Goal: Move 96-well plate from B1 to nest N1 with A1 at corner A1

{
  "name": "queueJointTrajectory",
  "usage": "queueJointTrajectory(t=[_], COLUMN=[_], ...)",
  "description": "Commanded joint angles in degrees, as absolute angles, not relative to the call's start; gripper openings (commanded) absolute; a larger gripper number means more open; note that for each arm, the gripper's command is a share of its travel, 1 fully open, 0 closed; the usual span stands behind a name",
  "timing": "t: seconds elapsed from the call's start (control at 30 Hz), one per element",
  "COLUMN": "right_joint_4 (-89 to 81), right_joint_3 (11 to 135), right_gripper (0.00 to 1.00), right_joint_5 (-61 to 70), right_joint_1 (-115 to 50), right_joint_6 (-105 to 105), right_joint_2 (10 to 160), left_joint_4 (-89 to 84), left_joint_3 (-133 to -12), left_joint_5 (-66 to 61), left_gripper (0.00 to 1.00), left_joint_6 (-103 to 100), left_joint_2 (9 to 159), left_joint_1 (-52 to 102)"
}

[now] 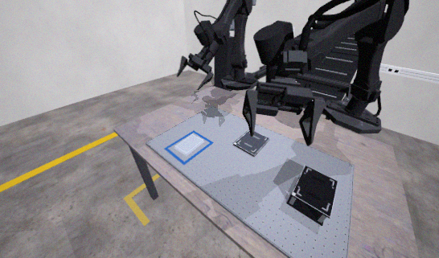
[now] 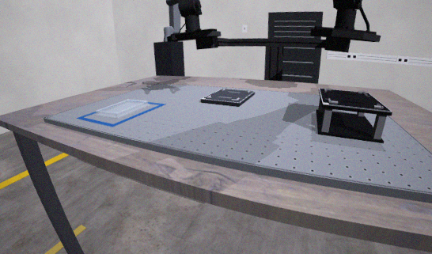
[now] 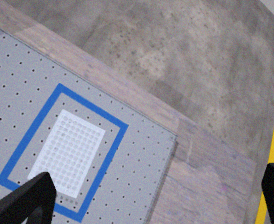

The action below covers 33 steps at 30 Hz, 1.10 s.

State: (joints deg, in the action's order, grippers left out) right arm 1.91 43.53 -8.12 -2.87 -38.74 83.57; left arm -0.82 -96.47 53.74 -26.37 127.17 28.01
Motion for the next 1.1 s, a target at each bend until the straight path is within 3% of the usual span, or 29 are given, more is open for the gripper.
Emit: queueJointTrajectory(t=[0.0,0.7,1.07], right_joint_4=[2.72,4.58,11.06], right_joint_3=[44.51,43.01,42.81], right_gripper=[1.0,1.0,1.0], right_joint_5=[-7.99,-8.91,-7.67], right_joint_1=[-2.97,-2.78,-1.44], right_joint_6=[-38.55,-34.59,-19.53], right_joint_2=[82.65,84.58,98.39], left_joint_4=[-0.89,3.09,18.61], left_joint_3=[-97.3,-95.24,-75.4], left_joint_5=[54.11,49.87,31.99], left_gripper=[1.0,1.0,1.0], left_joint_6=[-26.38,-24.63,-17.11], left_joint_2=[125.86,125.44,118.65], left_joint_1=[28.18,28.98,37.73])
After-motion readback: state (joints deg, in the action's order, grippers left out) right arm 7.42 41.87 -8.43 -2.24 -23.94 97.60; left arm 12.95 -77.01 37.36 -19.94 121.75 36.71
